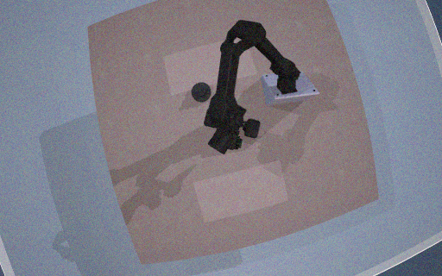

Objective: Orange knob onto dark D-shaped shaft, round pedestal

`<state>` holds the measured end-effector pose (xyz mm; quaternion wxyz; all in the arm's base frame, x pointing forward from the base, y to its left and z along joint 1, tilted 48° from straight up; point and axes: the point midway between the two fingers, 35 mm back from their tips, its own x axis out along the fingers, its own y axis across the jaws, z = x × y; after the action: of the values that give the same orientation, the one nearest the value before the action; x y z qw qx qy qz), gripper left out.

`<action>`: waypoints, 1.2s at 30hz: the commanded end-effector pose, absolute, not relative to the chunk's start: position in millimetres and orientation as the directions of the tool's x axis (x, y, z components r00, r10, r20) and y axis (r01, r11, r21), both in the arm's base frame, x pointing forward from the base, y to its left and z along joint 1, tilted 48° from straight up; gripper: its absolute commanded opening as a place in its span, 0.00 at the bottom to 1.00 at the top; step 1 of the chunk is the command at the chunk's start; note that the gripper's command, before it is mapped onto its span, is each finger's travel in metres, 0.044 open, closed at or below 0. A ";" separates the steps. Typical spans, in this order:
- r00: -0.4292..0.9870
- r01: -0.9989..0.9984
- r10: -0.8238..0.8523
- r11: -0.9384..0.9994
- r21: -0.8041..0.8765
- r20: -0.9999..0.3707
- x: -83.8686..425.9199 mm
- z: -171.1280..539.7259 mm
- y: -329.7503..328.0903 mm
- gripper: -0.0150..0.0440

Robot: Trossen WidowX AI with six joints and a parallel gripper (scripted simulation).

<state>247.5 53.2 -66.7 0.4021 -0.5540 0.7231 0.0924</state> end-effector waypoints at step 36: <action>-0.062 -0.044 -0.737 0.676 -0.736 -0.673 244.5 -100.7 15.4 1.00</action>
<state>247.5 23.6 -94.3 0.6260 -0.2849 0.6703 -0.2787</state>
